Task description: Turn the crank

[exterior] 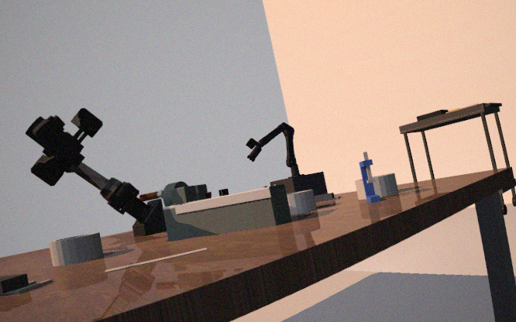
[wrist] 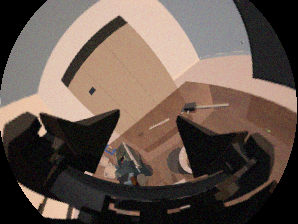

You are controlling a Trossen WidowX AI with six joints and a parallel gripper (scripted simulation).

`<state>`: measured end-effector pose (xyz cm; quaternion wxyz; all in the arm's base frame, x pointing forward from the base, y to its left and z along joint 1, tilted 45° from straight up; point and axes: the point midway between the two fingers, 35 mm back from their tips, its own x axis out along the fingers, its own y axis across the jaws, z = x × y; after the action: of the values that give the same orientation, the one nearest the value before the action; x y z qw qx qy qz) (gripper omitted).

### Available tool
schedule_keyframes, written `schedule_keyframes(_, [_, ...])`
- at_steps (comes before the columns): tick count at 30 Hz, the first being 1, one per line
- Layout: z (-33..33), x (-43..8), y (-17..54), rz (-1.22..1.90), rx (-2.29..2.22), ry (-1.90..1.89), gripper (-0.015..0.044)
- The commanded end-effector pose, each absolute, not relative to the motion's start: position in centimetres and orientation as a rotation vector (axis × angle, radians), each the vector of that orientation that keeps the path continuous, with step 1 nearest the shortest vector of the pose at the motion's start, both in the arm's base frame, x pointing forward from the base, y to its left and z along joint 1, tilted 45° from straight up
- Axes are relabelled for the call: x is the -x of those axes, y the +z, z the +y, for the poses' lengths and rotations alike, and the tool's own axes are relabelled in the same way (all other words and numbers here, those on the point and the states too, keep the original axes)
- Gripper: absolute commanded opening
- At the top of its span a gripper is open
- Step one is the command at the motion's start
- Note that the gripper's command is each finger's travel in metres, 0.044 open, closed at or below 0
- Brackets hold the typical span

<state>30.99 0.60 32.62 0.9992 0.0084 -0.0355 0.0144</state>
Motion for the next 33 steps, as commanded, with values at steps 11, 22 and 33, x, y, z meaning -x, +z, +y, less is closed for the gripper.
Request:
schedule_keyframes(11, [3.6,-35.0,28.7,0.138,0.007,0.005,0.044])
schedule_keyframes(22, [8.2,-37.8,23.4,0.364,0.111,-0.037,0.044])
schedule_keyframes(33, [12.9,-39.1,18.4,0.53,0.315,-0.09,0.044])
